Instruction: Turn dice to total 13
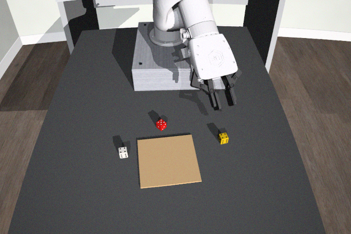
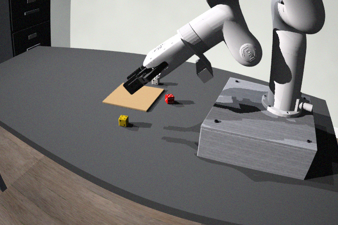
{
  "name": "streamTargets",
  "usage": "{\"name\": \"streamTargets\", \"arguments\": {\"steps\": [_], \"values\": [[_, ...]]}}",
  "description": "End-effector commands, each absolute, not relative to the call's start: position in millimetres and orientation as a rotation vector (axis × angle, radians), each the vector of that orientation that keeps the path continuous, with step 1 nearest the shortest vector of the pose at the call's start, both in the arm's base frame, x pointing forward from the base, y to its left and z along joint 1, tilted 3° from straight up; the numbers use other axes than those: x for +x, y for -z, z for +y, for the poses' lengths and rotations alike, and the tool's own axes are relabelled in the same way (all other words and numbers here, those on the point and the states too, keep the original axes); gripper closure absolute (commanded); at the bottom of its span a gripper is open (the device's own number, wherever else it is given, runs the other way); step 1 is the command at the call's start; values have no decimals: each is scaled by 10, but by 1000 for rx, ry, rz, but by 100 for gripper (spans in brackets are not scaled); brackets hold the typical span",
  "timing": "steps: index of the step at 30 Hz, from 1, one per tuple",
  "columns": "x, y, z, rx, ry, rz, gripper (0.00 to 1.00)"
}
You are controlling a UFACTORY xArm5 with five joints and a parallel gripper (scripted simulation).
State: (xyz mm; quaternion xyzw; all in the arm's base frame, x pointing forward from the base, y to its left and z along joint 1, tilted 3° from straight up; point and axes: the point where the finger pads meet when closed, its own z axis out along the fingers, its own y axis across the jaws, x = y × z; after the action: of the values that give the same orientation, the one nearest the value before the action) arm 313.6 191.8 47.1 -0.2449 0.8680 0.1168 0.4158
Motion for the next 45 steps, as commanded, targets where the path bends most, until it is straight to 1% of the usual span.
{"name": "streamTargets", "arguments": {"steps": [1,18,33,45], "values": [[3158,-483,1931,-621,-288,2200,64],[3303,-569,2021,-711,-195,2517,64],[3465,-695,2121,-809,-70,2860,64],[3526,-737,2158,-844,-19,2981,64]]}}
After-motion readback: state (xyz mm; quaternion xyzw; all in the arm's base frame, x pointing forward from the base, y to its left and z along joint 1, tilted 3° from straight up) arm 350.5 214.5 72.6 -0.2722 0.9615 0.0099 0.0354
